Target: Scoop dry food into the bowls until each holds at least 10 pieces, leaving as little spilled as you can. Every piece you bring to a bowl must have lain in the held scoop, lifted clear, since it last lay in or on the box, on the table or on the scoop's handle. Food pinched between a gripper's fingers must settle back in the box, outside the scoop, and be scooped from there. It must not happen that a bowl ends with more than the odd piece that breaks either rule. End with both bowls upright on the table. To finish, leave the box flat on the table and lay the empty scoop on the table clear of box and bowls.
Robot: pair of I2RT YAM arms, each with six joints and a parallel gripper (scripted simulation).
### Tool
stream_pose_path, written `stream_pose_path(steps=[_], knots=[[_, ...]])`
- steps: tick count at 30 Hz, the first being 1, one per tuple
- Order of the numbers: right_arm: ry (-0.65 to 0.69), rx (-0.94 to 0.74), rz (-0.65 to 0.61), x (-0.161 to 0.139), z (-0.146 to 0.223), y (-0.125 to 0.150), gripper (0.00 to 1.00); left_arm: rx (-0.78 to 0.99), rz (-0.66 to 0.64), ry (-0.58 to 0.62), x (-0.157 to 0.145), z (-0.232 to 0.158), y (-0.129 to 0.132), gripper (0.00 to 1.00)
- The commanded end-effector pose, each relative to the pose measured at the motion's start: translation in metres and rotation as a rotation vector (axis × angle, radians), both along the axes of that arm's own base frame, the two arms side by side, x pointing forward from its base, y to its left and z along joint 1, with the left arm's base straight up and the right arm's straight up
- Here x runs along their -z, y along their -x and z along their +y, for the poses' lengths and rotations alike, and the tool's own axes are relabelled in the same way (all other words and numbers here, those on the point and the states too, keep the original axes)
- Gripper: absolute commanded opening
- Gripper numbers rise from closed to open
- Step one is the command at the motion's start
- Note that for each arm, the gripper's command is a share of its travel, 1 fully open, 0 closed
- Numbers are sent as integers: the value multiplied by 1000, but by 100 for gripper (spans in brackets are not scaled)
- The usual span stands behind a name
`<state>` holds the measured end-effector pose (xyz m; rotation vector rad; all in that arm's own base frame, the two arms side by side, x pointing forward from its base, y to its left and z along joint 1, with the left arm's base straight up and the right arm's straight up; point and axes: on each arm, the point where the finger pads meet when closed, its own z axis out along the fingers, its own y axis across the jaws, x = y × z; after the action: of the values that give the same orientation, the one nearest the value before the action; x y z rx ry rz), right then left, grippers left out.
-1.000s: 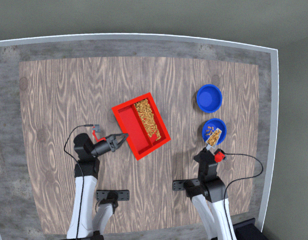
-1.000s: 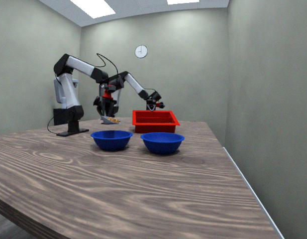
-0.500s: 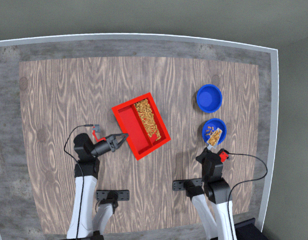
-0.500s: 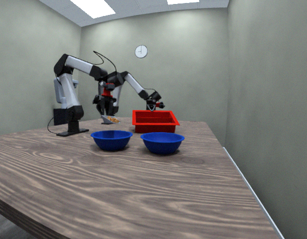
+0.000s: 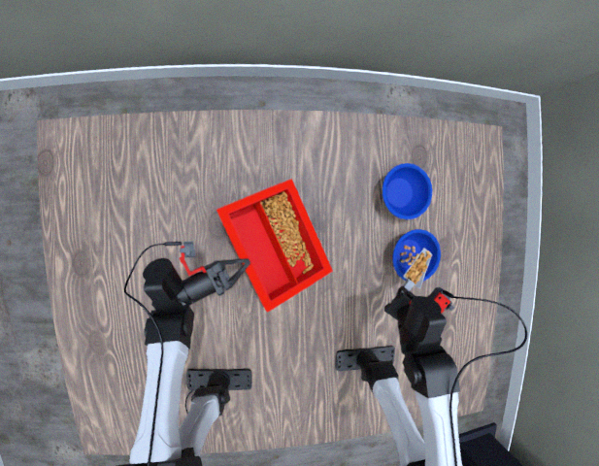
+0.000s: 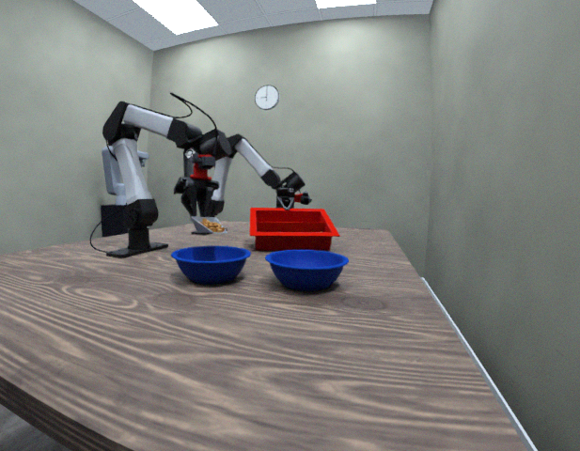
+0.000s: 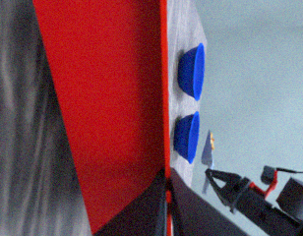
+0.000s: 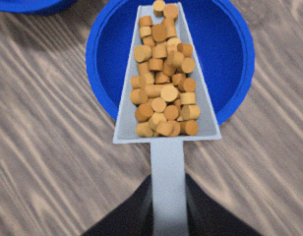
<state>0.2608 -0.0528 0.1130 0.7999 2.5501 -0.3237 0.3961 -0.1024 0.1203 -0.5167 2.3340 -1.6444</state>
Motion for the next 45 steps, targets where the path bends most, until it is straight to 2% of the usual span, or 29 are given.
stream_pose_path(steps=[1, 14, 40, 45], knots=[[-26, -2, -44, -21, 0, -5, 0, 27, -128, 6, -40, -4, -9, 0], [-96, -2, -6, -18, -2, -5, 0, 27, -128, 6, -40, -4, -9, 0], [-90, -7, -11, -19, -2, -7, 0, 27, -128, 6, -40, -4, -9, 0], [-122, 25, -8, -17, 2, -10, 0, 27, -128, 6, -40, -4, -9, 0]])
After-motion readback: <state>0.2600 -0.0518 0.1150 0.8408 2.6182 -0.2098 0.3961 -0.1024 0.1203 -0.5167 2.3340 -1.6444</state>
